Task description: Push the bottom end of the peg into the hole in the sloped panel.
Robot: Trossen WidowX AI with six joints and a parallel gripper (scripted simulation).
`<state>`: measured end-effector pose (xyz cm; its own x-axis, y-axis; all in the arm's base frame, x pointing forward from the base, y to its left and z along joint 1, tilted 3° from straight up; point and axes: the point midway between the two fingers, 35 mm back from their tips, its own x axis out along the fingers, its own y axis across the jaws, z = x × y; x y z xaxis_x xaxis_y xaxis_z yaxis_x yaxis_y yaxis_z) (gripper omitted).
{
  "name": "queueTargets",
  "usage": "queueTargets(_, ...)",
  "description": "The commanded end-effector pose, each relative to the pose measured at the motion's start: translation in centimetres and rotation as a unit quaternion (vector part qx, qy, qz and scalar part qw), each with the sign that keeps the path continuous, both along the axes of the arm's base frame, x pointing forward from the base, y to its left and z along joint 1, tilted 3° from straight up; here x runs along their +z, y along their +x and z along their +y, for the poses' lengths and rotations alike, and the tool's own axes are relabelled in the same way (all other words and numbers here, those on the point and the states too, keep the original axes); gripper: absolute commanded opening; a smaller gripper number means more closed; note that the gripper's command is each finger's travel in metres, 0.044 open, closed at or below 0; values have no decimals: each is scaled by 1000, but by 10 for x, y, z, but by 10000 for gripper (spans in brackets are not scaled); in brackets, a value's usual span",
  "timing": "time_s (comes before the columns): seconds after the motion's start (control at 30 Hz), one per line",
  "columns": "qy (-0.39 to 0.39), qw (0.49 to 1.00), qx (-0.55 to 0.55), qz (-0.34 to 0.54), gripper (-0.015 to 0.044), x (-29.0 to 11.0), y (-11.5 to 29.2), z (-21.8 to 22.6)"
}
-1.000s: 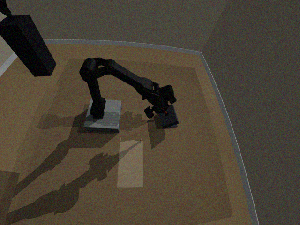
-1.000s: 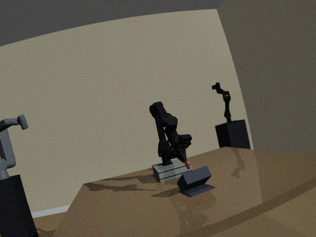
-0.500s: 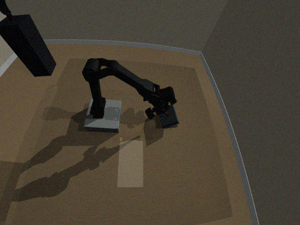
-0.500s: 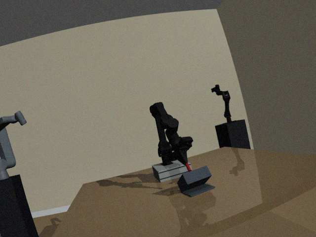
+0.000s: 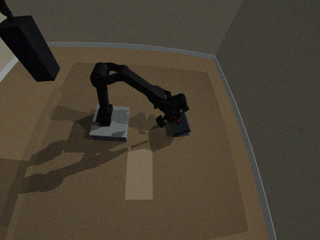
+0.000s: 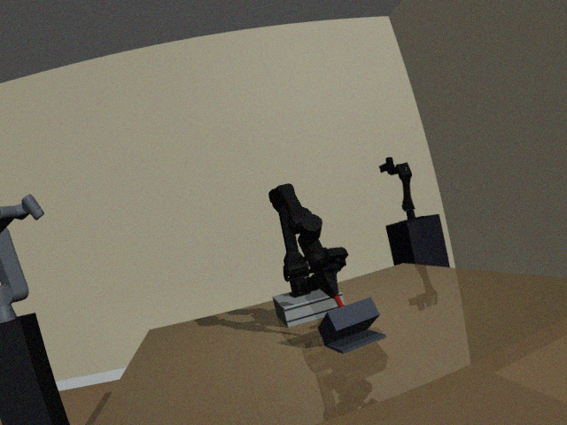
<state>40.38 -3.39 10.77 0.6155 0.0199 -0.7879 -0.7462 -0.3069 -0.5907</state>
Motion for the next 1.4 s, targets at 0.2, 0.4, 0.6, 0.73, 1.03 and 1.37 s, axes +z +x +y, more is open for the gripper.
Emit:
queueTargets(0.2, 0, 1000, 0, 1, 0, 0, -1, 0)
queueTargets(0.4, 0, 1000, 0, 1, 0, -2, -3, 0)
queueTargets(0.6, 0, 1000, 0, 1, 0, -3, -4, 0)
queueTargets(0.73, 0, 1000, 0, 1, 0, -4, -5, 0)
queueTargets(1.03, 0, 1000, 0, 1, 0, -6, -4, 0)
queueTargets(1.37, 0, 1000, 0, 1, 0, -9, 0, 1)
